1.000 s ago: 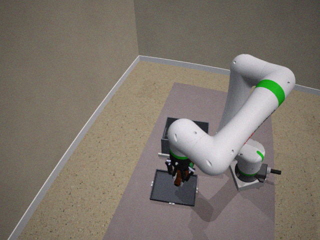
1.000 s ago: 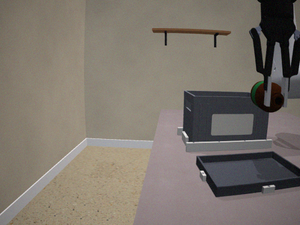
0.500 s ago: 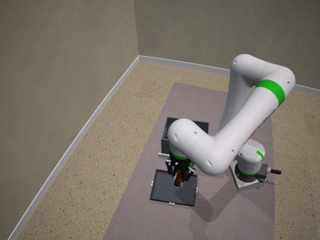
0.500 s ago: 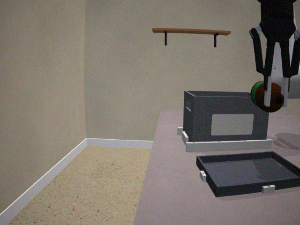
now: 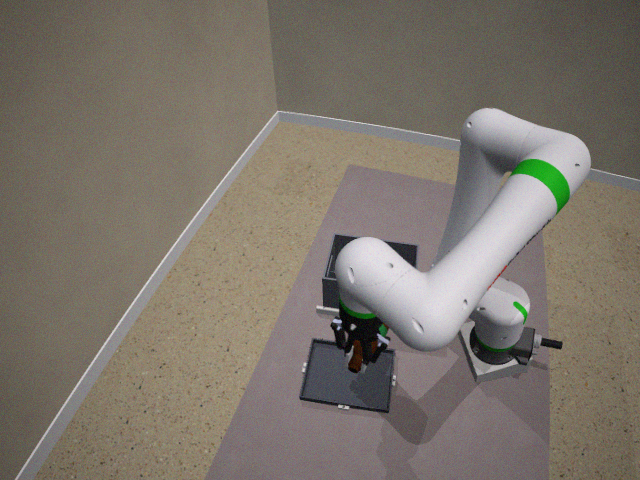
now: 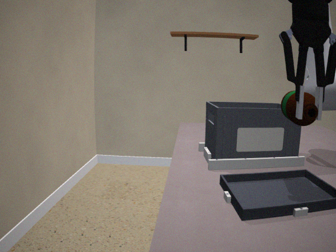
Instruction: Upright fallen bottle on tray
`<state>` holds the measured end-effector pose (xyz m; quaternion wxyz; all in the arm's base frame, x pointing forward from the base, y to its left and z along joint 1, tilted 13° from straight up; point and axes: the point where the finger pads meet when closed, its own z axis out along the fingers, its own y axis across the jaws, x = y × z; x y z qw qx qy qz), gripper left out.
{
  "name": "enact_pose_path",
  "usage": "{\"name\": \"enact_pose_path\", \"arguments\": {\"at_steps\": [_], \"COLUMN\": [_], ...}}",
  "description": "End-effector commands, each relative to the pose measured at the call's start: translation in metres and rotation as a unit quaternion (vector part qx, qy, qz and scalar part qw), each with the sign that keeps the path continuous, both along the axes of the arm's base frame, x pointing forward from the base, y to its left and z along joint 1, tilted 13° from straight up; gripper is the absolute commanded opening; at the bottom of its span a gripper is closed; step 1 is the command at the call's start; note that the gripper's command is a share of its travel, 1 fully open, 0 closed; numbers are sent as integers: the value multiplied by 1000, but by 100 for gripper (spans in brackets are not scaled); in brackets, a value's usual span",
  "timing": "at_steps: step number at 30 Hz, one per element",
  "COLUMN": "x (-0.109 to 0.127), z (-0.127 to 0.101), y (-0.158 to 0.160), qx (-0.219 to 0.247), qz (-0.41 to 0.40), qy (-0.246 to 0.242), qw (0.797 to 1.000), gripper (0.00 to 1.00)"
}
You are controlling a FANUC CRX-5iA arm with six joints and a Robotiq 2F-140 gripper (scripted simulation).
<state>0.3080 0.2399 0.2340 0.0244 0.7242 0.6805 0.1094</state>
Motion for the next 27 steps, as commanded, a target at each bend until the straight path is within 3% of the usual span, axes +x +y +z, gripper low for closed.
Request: {"name": "enact_pose_path", "arguments": {"at_steps": [1,18,27], "x": [0,0,0], "z": [0,0,0], "y": [0,0,0], "qx": [2,22,24], "qz": [-11,-112,-123], "qy": [1,13,14], "qw": [1000,993,992], "gripper": [0,0,0]}}
